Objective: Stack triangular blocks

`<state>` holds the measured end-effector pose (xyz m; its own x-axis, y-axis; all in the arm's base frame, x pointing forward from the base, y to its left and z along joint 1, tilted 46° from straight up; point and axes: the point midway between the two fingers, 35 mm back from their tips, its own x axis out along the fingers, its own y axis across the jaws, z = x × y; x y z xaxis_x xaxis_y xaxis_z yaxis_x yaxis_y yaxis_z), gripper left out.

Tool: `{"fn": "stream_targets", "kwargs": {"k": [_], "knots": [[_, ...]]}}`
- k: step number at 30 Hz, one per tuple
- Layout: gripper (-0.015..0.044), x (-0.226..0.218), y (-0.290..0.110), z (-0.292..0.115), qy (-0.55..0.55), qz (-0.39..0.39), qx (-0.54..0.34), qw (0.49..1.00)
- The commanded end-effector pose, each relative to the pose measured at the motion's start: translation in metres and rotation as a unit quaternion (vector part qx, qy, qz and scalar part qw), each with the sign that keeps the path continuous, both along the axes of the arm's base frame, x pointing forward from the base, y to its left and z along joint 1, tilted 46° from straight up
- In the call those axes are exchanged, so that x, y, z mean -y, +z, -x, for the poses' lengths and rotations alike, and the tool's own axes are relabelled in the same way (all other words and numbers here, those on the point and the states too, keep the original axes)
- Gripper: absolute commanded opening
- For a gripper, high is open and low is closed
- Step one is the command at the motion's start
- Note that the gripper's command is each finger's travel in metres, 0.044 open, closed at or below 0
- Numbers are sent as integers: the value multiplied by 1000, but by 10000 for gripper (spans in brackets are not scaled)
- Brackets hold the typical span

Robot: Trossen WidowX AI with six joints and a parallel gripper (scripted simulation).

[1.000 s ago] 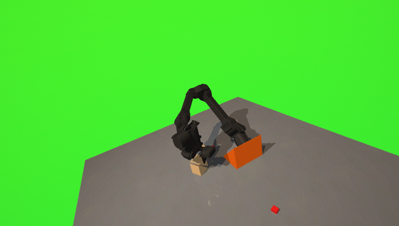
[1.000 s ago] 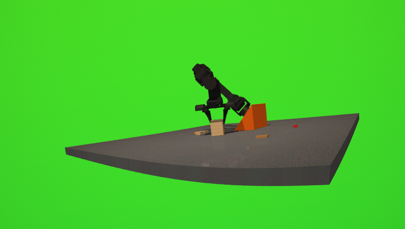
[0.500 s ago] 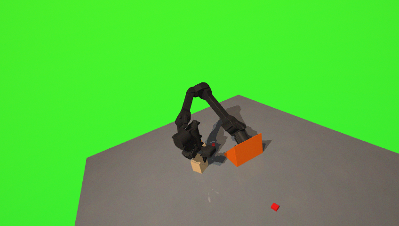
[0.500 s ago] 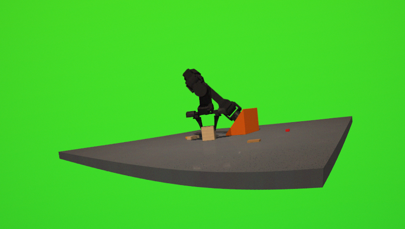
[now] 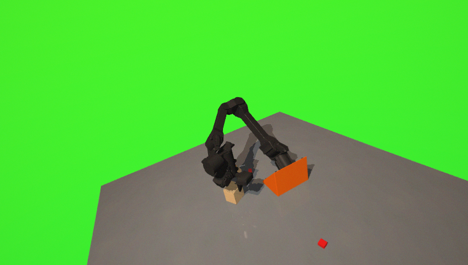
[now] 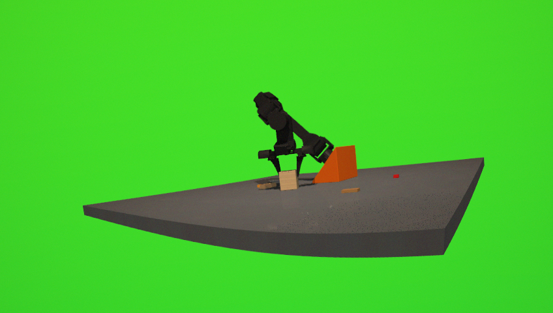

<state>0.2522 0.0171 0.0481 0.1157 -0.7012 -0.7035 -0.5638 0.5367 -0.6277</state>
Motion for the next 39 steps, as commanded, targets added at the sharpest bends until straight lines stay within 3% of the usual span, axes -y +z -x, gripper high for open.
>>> {"fn": "stream_targets", "kwargs": {"k": [1, 14, 31, 39], "knots": [[0, 1, 0, -1, 2, 3, 0, 1000], [0, 1, -1, -1, 1, 3, 0, 1000], [440, 0, -1, 0, 0, 0, -1, 1000], [440, 0, -1, 0, 0, 0, -1, 1000]]}}
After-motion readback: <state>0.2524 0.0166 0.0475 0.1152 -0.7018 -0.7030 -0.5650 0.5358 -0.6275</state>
